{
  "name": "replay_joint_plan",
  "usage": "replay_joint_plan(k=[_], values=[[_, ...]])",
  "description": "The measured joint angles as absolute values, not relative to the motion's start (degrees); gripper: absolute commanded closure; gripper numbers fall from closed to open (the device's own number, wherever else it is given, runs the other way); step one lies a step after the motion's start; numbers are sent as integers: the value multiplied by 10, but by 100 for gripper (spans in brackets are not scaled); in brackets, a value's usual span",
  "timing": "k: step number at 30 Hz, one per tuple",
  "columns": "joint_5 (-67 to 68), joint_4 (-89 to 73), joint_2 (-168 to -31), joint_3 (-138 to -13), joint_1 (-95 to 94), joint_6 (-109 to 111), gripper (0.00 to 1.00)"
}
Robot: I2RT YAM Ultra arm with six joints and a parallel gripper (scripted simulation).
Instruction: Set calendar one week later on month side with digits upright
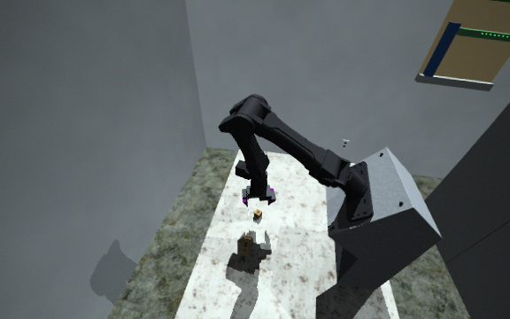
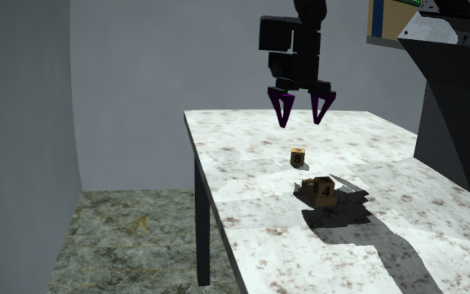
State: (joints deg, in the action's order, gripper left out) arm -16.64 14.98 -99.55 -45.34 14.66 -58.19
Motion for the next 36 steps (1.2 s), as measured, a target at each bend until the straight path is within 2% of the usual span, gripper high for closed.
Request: replay_joint_plan(k=[36], values=[[-162,145,-992,-451,148,121,0]])
